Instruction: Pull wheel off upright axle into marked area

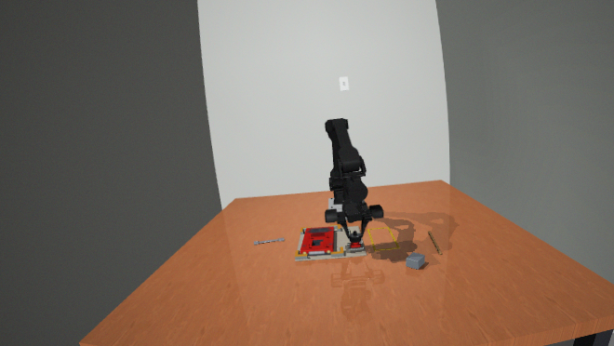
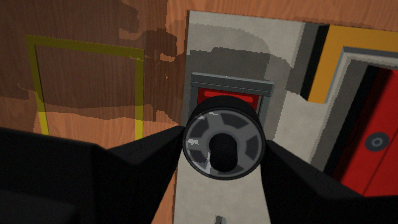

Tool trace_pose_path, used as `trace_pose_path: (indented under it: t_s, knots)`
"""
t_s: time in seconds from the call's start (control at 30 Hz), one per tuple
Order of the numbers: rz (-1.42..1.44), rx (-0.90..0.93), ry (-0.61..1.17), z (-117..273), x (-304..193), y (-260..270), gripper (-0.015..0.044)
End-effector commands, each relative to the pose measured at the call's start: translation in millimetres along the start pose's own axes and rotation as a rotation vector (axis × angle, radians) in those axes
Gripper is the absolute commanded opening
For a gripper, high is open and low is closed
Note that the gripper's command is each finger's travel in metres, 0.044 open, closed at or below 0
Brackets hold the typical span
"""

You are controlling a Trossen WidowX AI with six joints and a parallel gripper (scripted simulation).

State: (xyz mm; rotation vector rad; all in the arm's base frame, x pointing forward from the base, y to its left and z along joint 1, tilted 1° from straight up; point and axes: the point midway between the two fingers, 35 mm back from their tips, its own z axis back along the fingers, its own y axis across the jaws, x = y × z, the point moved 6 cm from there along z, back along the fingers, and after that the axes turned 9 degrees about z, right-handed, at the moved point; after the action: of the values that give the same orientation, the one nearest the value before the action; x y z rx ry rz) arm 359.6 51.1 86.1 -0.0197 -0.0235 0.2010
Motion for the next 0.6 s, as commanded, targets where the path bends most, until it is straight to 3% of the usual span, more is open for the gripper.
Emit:
trace_pose_path:
  t_s: [0.0,0.2,0.57]
  knots:
    - [0.0,0.001,0.001,0.5,-0.1,0.2,0.0161]
    - [0.0,0.001,0.0,1.6,-0.1,0.2,0.0004]
    - [0.0,0.0,-0.002,5.2,0.0,0.2,0.0]
